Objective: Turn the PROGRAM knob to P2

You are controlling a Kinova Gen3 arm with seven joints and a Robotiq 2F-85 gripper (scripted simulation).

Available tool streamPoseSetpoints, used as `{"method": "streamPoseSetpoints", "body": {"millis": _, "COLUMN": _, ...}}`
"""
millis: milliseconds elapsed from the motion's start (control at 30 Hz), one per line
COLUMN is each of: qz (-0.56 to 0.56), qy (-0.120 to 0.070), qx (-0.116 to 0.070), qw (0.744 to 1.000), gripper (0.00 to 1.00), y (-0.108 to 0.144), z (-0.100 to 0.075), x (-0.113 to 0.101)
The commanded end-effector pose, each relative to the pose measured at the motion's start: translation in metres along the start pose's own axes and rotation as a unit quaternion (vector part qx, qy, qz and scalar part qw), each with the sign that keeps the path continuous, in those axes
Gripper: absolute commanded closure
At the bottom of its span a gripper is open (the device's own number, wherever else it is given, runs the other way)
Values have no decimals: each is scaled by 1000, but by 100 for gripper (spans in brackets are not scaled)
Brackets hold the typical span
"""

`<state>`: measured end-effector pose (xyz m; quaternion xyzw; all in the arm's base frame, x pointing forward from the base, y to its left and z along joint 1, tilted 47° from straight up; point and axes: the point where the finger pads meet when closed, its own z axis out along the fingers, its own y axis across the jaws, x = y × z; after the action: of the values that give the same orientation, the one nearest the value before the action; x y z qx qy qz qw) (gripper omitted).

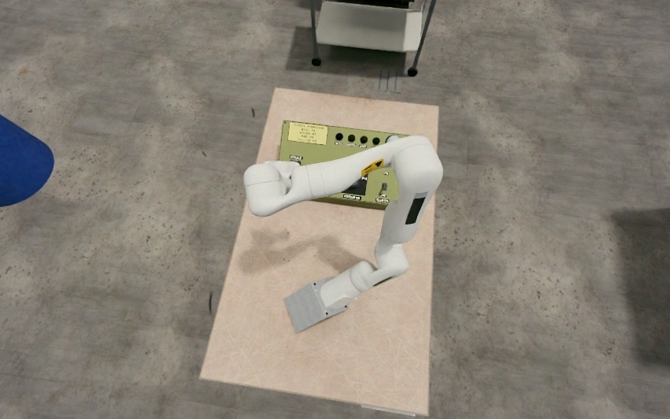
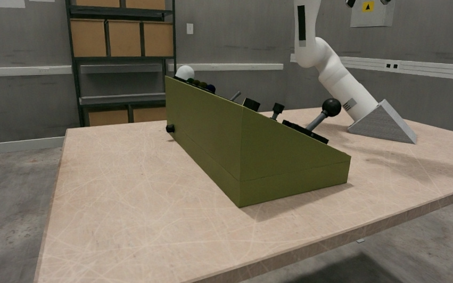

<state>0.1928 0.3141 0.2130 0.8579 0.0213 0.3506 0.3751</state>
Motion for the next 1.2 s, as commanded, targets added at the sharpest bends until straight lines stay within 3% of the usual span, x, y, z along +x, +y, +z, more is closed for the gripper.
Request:
{"method": "streamPoseSetpoints", "body": {"millis": 0, "qz": 2, "qy": -3, "qx": -2, "qw": 1000, "gripper": 0, "y": 5, "z": -2, "x": -3}}
{"method": "streamPoseSetpoints", "body": {"millis": 567, "qz": 7, "qy": -6, "qx": -1, "qw": 1000, "gripper": 0, "y": 75, "z": -19, "x": -8}}
{"method": "streamPoseSetpoints", "body": {"millis": 767, "qz": 7, "qy": -7, "qx": -1, "qw": 1000, "gripper": 0, "y": 92, "z": -21, "x": -9}}
{"method": "streamPoseSetpoints", "body": {"millis": 1167, "qz": 7, "qy": -7, "qx": -2, "qw": 1000, "gripper": 0, "y": 148, "z": -23, "x": -14}}
